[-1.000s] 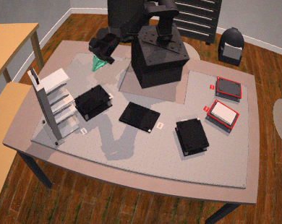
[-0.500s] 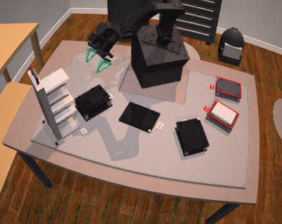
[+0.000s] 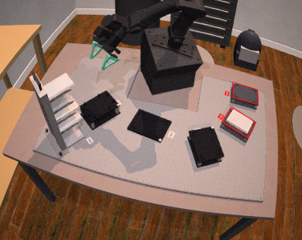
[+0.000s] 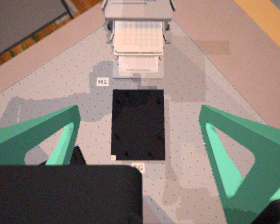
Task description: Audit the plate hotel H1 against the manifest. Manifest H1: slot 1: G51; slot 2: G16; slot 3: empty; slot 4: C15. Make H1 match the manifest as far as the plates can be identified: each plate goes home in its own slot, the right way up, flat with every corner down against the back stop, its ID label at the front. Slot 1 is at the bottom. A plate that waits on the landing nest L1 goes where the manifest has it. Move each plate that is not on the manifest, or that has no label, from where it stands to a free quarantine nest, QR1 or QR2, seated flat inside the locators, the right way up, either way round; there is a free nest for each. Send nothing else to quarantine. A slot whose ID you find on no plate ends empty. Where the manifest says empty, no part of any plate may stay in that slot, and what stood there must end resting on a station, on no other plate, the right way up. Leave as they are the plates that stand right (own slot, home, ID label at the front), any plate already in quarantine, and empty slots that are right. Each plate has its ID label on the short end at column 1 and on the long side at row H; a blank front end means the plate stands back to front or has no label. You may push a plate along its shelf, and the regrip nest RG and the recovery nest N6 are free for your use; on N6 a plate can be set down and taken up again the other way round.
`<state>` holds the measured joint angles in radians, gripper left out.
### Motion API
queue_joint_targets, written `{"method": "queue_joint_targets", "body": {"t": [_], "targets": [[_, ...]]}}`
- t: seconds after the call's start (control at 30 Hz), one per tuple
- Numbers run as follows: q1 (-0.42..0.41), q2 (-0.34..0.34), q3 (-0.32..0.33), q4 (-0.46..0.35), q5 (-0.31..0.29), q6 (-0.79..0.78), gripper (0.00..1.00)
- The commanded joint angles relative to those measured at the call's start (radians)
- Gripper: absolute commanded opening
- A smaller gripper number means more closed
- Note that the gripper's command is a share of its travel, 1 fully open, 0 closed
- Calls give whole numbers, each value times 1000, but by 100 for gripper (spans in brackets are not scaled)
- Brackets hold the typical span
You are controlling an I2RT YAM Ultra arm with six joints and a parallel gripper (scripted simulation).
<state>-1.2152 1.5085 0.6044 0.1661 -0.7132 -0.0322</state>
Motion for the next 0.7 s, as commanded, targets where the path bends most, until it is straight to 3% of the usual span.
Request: {"method": "queue_joint_targets", "body": {"t": [0.0,0.4,0.67], "targets": [[-18,-20,25,-63,-18,-20,100],[-87,-85,144,-292,-66,-87,100],[-87,-85,144,-292,-66,-87,100]]}}
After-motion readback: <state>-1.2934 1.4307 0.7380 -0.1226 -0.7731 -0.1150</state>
